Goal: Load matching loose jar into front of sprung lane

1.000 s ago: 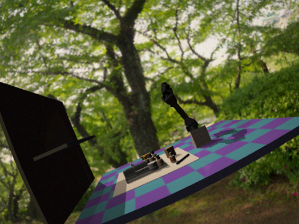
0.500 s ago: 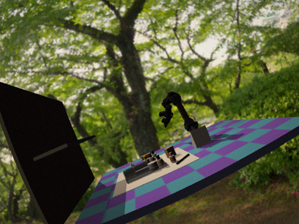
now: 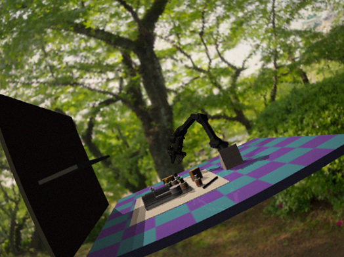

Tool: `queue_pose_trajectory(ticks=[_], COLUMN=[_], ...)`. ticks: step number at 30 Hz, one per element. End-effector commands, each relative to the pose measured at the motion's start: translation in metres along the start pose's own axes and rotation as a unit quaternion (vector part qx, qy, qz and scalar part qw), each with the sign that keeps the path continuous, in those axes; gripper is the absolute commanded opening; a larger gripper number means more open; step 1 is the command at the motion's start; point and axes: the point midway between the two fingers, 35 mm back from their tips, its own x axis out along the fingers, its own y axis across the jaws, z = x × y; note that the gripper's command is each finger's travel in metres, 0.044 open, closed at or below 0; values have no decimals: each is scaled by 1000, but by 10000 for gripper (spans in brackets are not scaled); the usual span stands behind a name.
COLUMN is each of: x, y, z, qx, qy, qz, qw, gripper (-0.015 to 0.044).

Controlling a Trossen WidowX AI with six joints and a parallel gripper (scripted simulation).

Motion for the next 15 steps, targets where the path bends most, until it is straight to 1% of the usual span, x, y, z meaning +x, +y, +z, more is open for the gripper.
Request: queue_pose_trajectory(ticks=[1, 8, 15], x=[29, 53, 54], y=[67, 173, 273], z=[-6, -27, -64], qx=[15, 8, -16], qy=[42, 114, 179], qz=[55, 115, 144], qw=[997, 987, 973], gripper=[440, 440, 440])
